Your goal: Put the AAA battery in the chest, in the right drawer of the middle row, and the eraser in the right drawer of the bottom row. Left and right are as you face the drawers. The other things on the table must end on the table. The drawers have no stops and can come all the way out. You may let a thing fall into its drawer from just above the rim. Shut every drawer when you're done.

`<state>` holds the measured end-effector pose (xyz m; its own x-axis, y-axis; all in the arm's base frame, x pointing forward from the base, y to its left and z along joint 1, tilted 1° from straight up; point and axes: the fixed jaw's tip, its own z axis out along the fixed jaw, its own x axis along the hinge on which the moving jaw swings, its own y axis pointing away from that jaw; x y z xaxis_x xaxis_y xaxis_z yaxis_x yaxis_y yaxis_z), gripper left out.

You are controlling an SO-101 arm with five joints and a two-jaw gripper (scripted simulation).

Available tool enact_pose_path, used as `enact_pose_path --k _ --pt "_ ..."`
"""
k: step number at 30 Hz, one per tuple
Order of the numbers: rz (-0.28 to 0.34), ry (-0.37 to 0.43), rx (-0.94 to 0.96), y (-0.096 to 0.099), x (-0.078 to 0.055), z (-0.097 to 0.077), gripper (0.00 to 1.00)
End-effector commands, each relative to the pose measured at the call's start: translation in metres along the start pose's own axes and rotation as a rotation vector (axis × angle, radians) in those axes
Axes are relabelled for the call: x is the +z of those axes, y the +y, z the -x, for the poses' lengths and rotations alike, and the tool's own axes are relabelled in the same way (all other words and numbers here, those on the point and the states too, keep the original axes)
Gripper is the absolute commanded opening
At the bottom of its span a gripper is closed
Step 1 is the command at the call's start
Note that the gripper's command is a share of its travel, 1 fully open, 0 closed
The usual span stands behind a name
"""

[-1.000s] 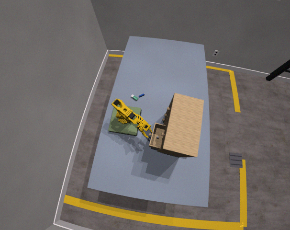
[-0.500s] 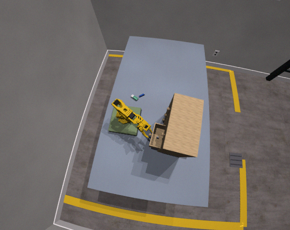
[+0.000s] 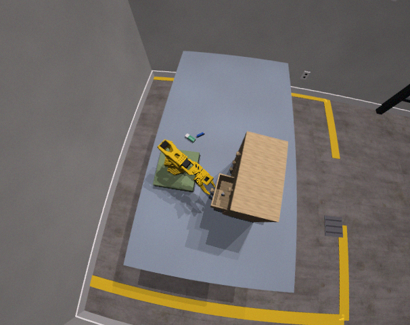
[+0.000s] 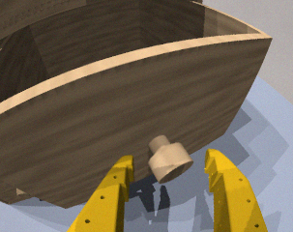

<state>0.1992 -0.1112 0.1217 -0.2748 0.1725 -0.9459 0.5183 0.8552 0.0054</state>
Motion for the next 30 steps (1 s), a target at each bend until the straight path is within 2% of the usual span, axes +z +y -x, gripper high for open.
enact_pose_path --k 1,9,30 --pt "0.016 0.017 -0.005 0.0038 0.0007 -0.0061 0.21" --pt "0.016 0.017 -0.005 0.0038 0.0007 -0.0061 0.21" --pt "0.016 0.017 -0.005 0.0038 0.0007 -0.0061 0.08"
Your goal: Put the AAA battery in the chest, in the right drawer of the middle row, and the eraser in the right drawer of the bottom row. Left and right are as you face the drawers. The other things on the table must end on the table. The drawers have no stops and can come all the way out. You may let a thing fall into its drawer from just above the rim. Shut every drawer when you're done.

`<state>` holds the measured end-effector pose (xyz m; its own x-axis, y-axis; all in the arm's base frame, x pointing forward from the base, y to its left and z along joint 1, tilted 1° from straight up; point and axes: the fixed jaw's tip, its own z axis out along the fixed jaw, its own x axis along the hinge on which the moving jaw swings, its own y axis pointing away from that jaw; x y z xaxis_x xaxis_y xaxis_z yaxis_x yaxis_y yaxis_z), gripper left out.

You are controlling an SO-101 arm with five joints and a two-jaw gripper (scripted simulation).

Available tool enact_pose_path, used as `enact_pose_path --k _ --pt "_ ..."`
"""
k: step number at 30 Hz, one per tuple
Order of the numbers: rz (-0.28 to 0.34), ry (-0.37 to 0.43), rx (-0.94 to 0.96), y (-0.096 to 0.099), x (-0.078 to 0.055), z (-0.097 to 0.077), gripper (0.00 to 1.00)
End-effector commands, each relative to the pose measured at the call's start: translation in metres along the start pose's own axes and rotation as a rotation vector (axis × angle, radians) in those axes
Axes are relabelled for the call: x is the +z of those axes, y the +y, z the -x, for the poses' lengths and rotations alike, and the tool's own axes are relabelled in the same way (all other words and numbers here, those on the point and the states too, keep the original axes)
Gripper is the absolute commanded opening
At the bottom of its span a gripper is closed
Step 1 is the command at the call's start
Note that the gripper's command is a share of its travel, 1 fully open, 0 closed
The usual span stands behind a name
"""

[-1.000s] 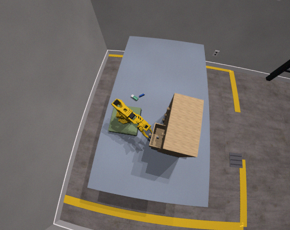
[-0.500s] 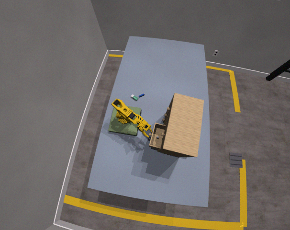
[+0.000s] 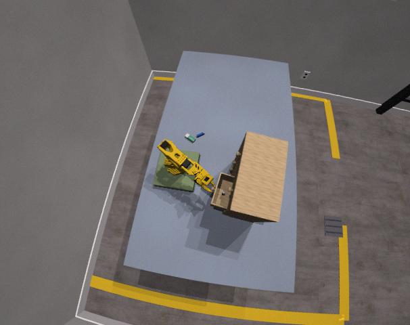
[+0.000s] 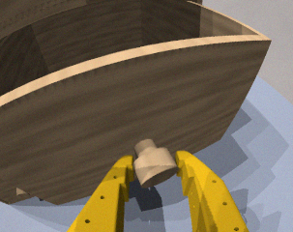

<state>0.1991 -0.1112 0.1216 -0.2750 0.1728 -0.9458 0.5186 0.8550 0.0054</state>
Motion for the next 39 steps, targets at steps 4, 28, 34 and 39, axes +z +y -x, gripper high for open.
enact_pose_path --k 4,28,34,39 --pt "0.016 0.016 -0.005 0.0039 0.0007 -0.006 0.05" --pt "0.016 0.016 -0.005 0.0039 0.0007 -0.006 0.0" --pt "0.011 0.016 -0.007 0.0026 0.0043 -0.0023 0.0" --pt "0.004 0.016 -0.009 0.001 0.0093 0.002 0.0"
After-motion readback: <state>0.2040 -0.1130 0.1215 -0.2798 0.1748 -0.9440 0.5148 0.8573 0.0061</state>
